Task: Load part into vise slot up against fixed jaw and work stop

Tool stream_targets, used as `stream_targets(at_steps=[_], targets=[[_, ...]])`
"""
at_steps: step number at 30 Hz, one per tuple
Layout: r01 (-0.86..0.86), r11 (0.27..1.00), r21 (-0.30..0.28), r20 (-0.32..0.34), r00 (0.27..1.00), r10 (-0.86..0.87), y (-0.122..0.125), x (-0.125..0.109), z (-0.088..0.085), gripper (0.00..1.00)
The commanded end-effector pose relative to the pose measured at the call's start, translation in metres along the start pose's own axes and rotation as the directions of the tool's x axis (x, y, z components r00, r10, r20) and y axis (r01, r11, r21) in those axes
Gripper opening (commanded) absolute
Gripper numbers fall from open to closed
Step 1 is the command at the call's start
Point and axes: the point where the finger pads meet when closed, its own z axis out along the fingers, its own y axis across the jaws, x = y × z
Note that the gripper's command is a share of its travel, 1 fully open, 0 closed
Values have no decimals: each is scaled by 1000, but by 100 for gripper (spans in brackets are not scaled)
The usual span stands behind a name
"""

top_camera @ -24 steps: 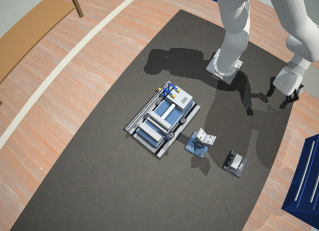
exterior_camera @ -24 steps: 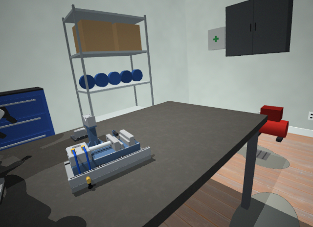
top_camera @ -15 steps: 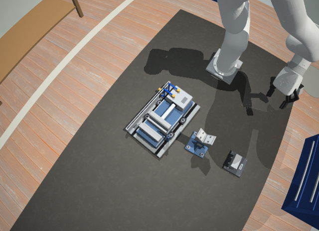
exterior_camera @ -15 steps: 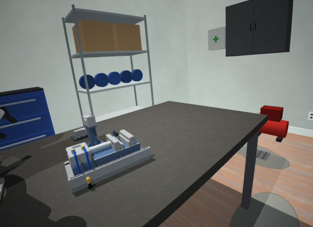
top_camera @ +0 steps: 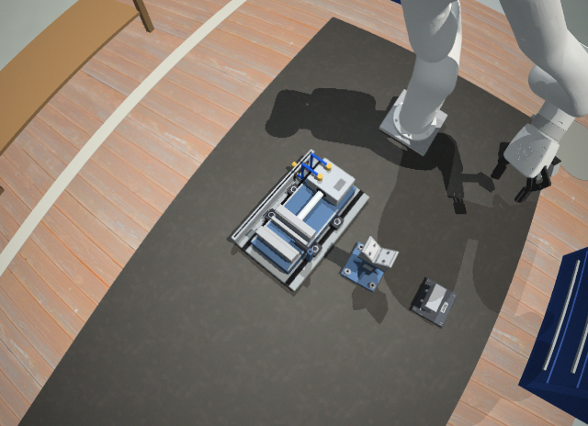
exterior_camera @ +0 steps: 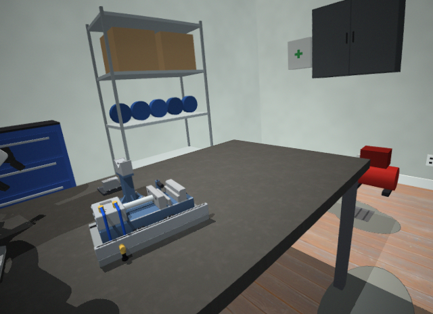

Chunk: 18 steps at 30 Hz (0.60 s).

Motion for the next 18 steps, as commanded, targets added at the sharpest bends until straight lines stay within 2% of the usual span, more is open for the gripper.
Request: stream_targets(at_steps=[1, 8, 10, 11, 12, 18], targets=[[-77, 985, 154, 24, 997, 74, 24, -13, 11, 100], [-149, 949, 279, 36, 989, 144, 46, -28, 22, 100], [-149, 949, 279, 36, 989, 144, 46, -28, 22, 100], [-160, 941, 297, 37, 987, 156, 50, -30, 24, 100], [-193, 918, 347, 39, 981, 192, 61, -38, 29, 100], [-257, 863, 434, 39, 963, 267, 85, -57, 41, 100]])
